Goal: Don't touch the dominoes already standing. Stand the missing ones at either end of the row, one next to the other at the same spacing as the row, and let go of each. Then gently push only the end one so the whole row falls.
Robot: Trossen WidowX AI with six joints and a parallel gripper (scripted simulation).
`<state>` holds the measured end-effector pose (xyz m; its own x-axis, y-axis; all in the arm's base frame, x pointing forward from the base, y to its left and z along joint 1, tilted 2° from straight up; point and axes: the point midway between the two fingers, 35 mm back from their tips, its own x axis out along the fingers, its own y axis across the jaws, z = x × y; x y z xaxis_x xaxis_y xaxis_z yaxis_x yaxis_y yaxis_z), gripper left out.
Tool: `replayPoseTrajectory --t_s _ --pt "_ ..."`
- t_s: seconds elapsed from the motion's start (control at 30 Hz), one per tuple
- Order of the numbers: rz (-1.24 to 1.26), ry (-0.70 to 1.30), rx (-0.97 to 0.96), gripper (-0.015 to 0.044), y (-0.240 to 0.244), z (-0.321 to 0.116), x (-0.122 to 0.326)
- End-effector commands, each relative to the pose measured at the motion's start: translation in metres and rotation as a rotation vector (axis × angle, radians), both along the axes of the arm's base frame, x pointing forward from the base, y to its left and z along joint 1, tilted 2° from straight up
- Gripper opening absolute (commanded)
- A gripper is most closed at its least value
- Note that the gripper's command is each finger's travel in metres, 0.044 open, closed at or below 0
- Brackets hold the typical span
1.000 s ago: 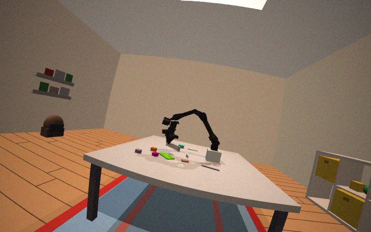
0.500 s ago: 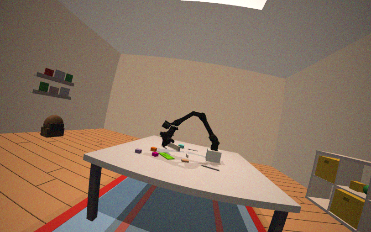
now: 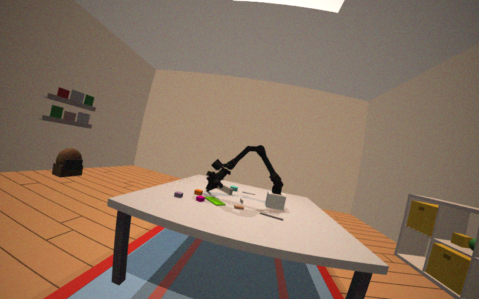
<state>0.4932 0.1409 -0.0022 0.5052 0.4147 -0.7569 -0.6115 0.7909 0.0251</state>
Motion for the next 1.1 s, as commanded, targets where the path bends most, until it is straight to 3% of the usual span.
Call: replayPoseTrajectory --t_s 0.0,1.07 --pt "-0.002 -0.043 0.052 0.0107 -0.001 -0.002 0.001" --pt "0.063 -0.42 0.37 0.0107 -0.022 0.012 -0.038"
